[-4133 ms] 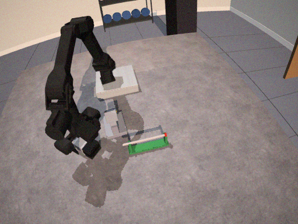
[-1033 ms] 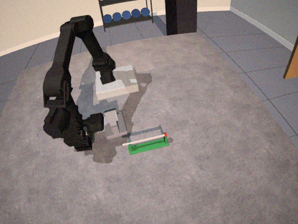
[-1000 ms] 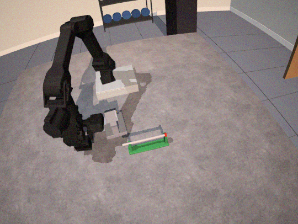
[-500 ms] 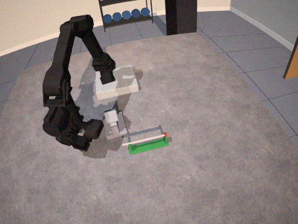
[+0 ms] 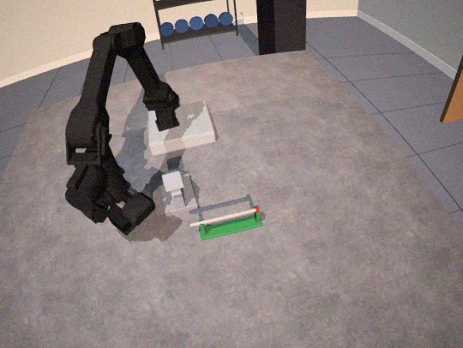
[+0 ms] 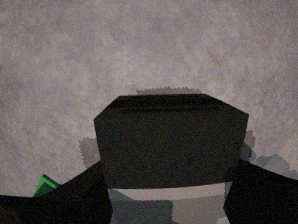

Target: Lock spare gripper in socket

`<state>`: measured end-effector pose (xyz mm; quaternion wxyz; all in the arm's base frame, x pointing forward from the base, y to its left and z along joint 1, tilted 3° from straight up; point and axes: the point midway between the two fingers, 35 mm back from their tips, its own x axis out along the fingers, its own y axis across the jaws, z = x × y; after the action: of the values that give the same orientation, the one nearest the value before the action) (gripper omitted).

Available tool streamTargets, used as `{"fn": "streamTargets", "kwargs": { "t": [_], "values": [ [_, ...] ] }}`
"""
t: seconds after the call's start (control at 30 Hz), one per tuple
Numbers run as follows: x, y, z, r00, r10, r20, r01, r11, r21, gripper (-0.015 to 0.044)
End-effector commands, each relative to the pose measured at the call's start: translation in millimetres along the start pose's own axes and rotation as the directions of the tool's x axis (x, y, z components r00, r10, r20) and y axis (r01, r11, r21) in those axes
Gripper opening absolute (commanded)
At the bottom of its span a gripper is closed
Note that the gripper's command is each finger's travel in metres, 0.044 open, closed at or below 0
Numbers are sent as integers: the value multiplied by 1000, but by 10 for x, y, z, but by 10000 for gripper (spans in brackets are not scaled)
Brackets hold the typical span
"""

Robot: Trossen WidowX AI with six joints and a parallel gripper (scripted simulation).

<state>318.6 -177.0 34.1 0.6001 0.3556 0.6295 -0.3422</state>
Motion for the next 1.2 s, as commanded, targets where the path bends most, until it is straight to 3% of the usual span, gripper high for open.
{"fn": "streamTargets", "kwargs": {
  "t": [0.0,0.57,1.17],
  "values": [
    [-50,-5,11,1000,6,15,-8,994,109,0],
    [-57,-36,5,1000,6,16,-14,858,514,0],
    [-64,-69,-1,1000,6,17,-18,545,838,0]
  ]
}}
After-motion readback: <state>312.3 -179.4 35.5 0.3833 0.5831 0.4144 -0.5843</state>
